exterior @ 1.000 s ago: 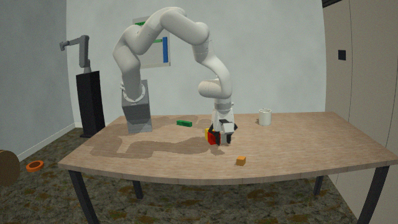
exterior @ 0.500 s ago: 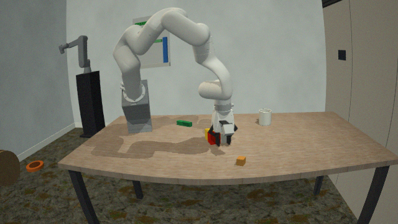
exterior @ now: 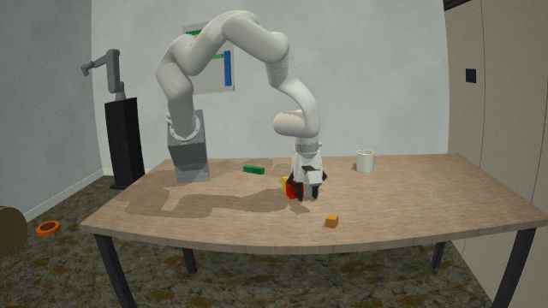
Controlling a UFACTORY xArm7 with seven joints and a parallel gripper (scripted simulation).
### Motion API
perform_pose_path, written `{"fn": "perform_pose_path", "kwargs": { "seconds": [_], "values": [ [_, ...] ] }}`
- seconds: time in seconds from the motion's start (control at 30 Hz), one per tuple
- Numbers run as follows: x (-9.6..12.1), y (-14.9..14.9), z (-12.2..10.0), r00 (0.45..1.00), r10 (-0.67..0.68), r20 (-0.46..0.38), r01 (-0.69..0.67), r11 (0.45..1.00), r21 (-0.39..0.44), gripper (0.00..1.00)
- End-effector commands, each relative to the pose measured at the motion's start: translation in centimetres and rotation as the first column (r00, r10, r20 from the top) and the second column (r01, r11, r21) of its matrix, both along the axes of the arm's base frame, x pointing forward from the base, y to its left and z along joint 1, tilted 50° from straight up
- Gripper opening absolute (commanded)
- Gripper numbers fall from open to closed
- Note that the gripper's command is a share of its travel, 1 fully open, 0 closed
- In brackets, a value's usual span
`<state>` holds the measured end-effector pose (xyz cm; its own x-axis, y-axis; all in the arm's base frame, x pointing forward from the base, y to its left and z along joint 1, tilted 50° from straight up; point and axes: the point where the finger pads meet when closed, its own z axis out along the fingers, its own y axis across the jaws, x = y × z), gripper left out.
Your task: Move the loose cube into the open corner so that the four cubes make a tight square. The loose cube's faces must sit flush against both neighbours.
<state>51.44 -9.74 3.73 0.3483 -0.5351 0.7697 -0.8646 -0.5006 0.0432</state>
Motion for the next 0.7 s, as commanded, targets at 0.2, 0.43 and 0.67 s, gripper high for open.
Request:
{"fn": "perform_pose_path", "kwargs": {
  "seconds": [0.2,0.43,0.67],
  "values": [
    [0.02,0.34,-0.20,1.000,0.003,0.001,-0.003,1.000,0.001,0.49],
    [-0.03,0.50,-0.39,1.000,0.003,0.001,-0.003,1.000,0.001,0.49],
    [-0.08,0.67,-0.61,1.000,0.003,0.001,-0.003,1.000,0.001,0.49]
  ]
}}
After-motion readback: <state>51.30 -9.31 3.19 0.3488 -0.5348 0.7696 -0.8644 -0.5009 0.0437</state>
